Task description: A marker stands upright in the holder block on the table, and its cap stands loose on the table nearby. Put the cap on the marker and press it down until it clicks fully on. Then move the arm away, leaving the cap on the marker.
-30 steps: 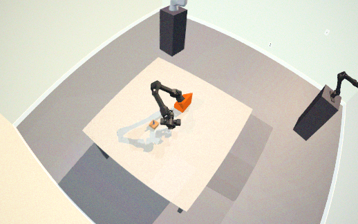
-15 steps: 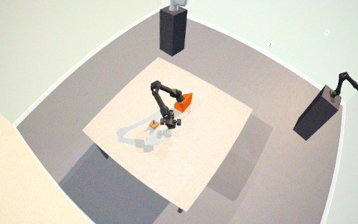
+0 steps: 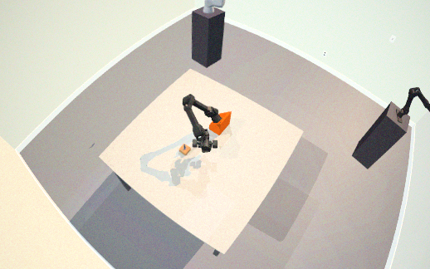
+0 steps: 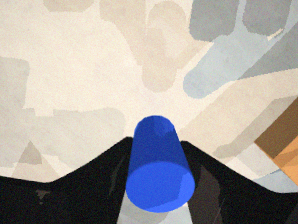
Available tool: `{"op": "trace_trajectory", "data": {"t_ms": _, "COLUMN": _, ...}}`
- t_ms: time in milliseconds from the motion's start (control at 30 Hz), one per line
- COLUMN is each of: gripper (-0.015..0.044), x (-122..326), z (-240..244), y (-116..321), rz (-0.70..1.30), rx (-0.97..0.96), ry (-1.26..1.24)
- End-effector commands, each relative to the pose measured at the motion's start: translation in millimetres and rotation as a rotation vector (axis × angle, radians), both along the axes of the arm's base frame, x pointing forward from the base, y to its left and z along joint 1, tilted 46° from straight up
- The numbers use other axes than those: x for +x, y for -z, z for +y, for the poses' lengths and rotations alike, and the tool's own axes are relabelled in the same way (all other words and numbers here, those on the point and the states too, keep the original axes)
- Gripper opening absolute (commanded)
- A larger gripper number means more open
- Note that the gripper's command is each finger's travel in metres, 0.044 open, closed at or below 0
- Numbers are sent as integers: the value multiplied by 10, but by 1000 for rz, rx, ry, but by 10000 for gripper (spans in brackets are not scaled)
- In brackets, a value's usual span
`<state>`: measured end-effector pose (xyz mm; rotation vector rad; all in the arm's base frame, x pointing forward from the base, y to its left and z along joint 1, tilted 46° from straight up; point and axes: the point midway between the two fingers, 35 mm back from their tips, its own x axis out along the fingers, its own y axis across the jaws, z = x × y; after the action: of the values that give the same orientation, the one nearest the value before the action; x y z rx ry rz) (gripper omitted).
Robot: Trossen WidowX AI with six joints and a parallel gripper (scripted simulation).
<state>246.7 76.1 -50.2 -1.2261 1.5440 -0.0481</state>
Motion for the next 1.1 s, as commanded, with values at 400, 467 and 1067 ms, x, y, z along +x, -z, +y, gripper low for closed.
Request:
{"op": "trace_trajectory", "data": {"t_ms": 400, "gripper": 0, "x": 199, "z": 111, "y": -381, "rz": -5, "rx": 11, "ry": 3}}
{"op": "trace_trajectory", "data": {"t_ms": 467, "gripper": 0, "x": 257, "z": 98, "y": -453, "rz": -5, "rx": 12, "ry": 3}}
{"op": "trace_trajectory", "data": {"t_ms": 1067, "gripper": 0, "x": 698, "z": -132, "y": -1176, "rz": -7, "rx": 9, "ry": 3}}
